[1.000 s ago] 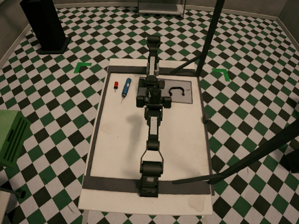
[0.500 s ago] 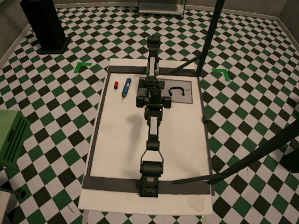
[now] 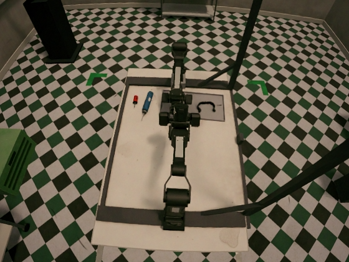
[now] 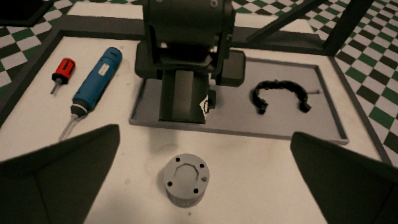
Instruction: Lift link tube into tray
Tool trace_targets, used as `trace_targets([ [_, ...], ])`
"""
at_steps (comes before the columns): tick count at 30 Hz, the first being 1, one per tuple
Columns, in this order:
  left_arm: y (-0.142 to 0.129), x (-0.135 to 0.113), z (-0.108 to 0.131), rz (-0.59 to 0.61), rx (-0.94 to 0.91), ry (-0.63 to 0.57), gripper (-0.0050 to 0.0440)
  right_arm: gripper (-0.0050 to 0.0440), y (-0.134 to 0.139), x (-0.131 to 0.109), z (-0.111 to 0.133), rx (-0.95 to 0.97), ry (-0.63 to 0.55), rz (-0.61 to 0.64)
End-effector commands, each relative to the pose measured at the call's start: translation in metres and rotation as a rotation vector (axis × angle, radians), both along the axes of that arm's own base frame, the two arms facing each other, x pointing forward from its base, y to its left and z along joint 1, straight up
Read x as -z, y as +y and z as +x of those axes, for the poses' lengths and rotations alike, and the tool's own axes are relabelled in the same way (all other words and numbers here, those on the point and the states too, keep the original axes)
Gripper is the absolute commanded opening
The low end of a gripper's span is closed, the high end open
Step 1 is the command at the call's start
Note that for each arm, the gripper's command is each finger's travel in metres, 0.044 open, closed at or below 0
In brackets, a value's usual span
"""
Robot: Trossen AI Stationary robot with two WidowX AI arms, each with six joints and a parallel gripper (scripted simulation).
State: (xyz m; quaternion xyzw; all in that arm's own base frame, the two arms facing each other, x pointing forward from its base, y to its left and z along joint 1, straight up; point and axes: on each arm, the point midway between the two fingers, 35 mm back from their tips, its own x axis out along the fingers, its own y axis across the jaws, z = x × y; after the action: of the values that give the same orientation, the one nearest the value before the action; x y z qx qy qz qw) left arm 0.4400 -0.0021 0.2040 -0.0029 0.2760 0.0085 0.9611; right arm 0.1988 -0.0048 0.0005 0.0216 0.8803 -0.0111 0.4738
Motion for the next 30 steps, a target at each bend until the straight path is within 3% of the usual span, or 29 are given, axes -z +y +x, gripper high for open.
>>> trace_targets([
  [1, 0.0, -0.011, 0.001, 0.001, 0.002, -0.027, 0.044, 0.044, 0.0, -0.003, 0.003, 0.004, -0.018, -0.001],
  [15, 0.0, -0.011, 0.001, 0.001, 0.002, -0.027, 0.044, 0.044, -0.001, -0.026, 0.019, 0.007, -0.038, -0.002],
  [22, 0.0, -0.011, 0.001, 0.001, 0.002, -0.027, 0.044, 0.044, -0.003, -0.057, 0.04, 0.007, -0.016, -0.001],
  [30, 0.0, -0.011, 0.001, 0.001, 0.002, -0.027, 0.044, 0.044, -0.004, -0.066, 0.03, 0.002, -0.1, -0.006],
])
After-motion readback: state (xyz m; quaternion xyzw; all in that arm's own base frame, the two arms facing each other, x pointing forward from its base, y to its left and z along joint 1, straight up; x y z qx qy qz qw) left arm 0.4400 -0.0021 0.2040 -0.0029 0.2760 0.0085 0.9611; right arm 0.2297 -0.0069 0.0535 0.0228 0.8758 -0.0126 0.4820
